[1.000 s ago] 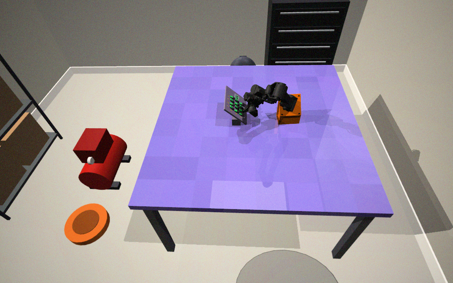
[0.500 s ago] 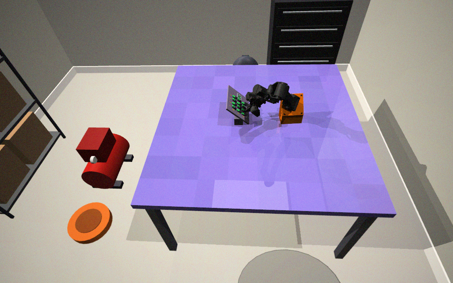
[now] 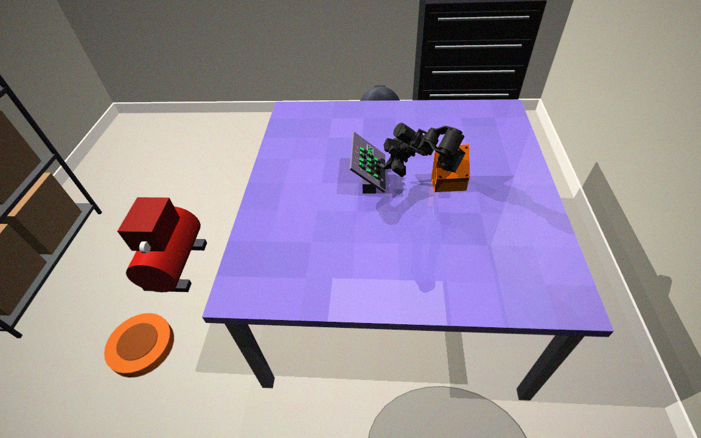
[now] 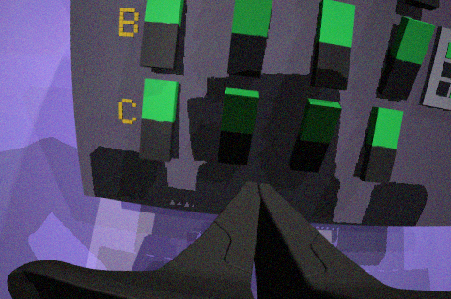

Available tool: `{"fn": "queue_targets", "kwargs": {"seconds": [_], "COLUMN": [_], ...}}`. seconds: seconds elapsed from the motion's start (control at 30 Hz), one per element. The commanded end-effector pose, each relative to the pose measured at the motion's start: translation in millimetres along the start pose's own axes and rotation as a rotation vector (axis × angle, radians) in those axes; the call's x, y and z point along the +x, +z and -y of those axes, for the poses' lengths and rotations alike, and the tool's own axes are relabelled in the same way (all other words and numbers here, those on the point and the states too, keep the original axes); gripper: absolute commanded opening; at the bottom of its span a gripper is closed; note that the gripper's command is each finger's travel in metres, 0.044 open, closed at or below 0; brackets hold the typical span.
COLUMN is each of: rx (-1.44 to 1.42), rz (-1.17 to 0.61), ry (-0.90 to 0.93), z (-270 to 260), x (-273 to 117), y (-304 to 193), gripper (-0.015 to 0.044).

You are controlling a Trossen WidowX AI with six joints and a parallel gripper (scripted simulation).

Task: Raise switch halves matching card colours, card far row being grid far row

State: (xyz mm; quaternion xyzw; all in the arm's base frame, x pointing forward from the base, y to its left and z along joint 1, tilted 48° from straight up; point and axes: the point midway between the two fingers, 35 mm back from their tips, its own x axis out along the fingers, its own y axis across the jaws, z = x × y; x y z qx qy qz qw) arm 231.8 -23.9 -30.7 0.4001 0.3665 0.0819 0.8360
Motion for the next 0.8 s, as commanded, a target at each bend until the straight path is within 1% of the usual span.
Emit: {"fn": "queue_targets", "kwargs": {"seconds": [0.0, 0.07, 0.4, 0.6, 0.77], "rx": [-0.011, -0.01, -0.01, -0.012, -0.012], "rz": [0.012, 0.015, 0.015, 0.016, 0.016], "ry": [0.017, 0.021, 0.021, 0.02, 0.02], "z": [-5, -6, -6, 10, 10], "x": [-38, -43, -43, -50, -50], "y": [6, 6, 7, 54, 55], "gripper": [0.0, 0.0, 0.0, 0.0, 0.0]}}
